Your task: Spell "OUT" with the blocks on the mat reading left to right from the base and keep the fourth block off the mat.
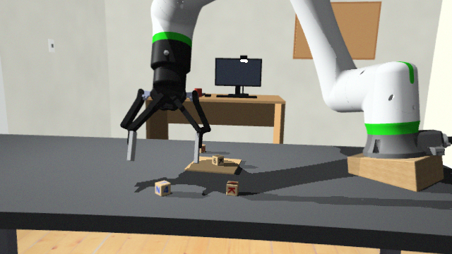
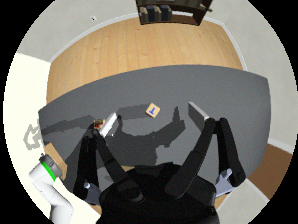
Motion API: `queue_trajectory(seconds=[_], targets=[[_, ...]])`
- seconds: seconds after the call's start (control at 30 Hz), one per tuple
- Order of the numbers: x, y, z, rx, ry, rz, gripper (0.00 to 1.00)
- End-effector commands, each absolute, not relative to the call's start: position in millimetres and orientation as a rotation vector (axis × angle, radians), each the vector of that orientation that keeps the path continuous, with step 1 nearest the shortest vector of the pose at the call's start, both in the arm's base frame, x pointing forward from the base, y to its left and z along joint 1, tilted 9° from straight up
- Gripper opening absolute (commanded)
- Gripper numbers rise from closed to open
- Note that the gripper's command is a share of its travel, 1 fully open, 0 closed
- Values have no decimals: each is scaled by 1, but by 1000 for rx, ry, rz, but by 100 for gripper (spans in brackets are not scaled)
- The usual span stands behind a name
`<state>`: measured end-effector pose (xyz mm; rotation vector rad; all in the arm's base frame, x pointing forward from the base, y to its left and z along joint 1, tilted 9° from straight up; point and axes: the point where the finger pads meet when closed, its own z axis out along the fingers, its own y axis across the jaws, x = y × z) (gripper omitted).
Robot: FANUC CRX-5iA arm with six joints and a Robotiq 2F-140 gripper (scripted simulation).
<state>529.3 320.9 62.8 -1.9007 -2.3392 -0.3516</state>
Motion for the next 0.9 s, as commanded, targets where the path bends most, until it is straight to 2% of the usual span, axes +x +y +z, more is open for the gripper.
queue_trajectory(seconds=[0.0, 0.37, 0.43, 0.5, 0.67, 0.7, 0.87], targets=[[529, 321, 63, -1901, -2339, -352, 100], [528, 321, 63, -1901, -2339, -352, 100], [510, 317, 63, -1901, -2339, -352, 100], [467, 306, 62, -1901, -2339, -352, 100], [444, 299, 59, -1901, -2339, -351, 100], [421, 290, 56, -1901, -2339, -352, 100], [389, 276, 49, -1900, -2339, -352, 100]])
